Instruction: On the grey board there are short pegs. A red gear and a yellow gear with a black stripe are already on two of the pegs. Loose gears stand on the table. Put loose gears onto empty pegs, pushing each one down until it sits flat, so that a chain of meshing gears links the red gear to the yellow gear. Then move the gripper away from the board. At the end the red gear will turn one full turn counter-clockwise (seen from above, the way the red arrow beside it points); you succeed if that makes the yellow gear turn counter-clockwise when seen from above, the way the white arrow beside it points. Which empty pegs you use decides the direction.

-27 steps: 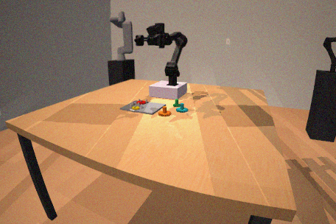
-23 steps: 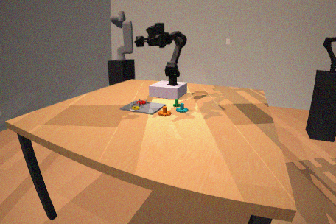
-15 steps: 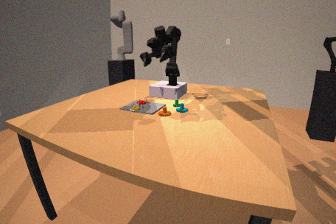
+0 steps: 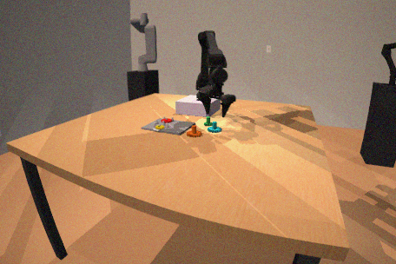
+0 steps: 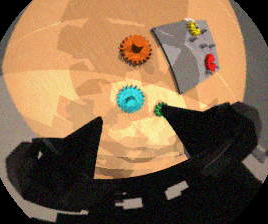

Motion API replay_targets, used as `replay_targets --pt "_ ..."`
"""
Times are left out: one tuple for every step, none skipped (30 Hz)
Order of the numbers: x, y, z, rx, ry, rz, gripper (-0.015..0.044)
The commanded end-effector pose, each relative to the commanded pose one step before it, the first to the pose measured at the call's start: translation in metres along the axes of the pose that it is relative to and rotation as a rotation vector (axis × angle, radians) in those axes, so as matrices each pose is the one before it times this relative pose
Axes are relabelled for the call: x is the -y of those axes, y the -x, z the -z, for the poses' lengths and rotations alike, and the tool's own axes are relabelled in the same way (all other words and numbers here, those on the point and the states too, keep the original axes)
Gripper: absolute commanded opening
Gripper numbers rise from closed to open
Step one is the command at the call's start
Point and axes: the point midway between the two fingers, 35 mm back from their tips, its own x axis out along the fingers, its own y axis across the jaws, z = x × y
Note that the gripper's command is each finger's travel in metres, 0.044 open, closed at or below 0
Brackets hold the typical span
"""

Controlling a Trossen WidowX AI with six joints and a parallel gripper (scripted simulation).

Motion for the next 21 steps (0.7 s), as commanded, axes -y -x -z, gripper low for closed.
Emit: replay_targets --pt "0.00192 -0.00171 0.00070 -0.02648 -0.0355 0.03414 0.0440" --pt "0.00000 0.00000 0.00000 0.00000 0.0000 0.00000 0.0440" --pt "0.00024 0.00001 -0.00071 0.00006 0.0000 0.00002 0.0440" --pt "0.00025 0.00001 -0.00071 0.00006 0.0000 0.00002 0.0440" --pt "-0.00003 -0.00189 -0.00002 0.00000 0.0000 0.00000 0.0440" --pt "-0.00002 -0.00566 -0.00002 -0.00001 0.0000 0.00002 0.0440" --pt "0.00007 -0.00564 0.00005 -0.00002 0.0000 0.00003 0.0440" --pt "0.00004 -0.00187 0.00003 -0.00001 0.0000 0.00001 0.0440" --pt "0.00000 0.00000 0.00000 0.00000 0.0000 0.00000 0.0440" --pt "0.00000 0.00000 0.00000 0.00000 0.0000 0.00000 0.0440" --pt "0.00000 0.00000 0.00000 0.00000 0.0000 0.00000 0.0440" --pt "-0.00001 -0.00026 -0.00001 0.00000 0.0000 0.00000 0.0440" --pt "-0.00002 -0.00079 -0.00002 0.00000 0.0000 0.00000 0.0440" --pt "-0.00003 -0.00132 -0.00004 0.00000 0.0000 0.00000 0.0440" --pt "-0.00003 -0.00162 -0.00004 0.00000 0.0000 0.00000 0.0440" --pt "-0.00003 -0.00162 -0.00003 0.00000 0.0000 0.00000 0.0440" --pt "-0.00002 -0.00162 -0.00003 0.00000 0.0000 0.00001 0.0440" --pt "-0.00001 -0.00162 -0.00002 0.00000 0.0000 0.00001 0.0440" --pt "0.00000 -0.00161 -0.00002 0.00000 0.0000 0.00001 0.0440" --pt "0.00000 -0.00161 -0.00001 0.00000 0.0000 0.00001 0.0440" --pt "0.00001 -0.00161 -0.00001 0.00000 0.0000 0.00001 0.0440"
